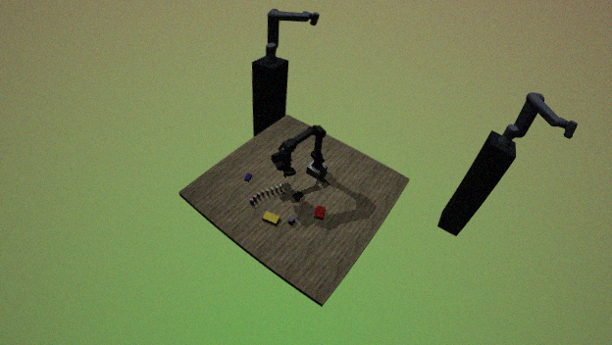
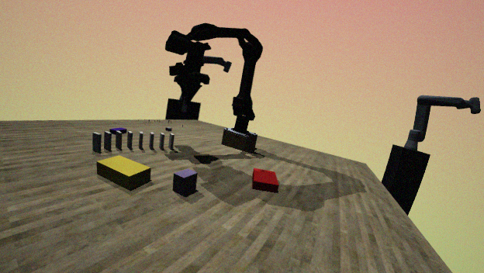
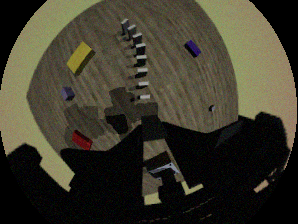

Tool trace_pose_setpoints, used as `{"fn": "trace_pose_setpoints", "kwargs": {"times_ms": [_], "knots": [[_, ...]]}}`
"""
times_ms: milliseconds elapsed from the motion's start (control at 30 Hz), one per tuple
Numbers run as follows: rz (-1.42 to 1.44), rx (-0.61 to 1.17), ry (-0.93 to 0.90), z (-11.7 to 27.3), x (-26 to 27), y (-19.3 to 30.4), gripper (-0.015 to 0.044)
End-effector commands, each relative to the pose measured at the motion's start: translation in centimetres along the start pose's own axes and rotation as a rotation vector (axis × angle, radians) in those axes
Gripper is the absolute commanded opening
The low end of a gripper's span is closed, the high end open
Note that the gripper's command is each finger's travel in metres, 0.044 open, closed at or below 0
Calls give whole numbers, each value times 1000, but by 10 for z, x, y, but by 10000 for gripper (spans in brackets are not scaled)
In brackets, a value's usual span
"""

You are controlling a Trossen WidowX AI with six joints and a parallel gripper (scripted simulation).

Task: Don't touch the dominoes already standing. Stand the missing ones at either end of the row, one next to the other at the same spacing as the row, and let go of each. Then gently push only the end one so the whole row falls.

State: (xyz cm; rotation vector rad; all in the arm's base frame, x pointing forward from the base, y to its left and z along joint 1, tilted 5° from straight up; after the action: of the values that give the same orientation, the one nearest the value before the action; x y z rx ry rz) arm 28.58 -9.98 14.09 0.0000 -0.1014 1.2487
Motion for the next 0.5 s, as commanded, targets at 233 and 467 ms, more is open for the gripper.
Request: {"fn": "trace_pose_setpoints", "kwargs": {"times_ms": [233, 467], "knots": [[-6, 18, -2, -59, 0, -2, 107], [-6, 18, -2, -97, 1, 2, 107]]}}
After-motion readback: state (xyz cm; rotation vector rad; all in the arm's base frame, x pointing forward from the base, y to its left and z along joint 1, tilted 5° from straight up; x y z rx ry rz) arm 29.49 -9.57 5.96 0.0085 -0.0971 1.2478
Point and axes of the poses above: the point midway between the two fingers, 35 mm back from their tips, its own z axis back along the fingers, its own x axis across the jaws, y = z × x, the point moved 1 cm from there along z, back along the fingers, and after that the axes turned 11 degrees about z, right-handed, at the moved point
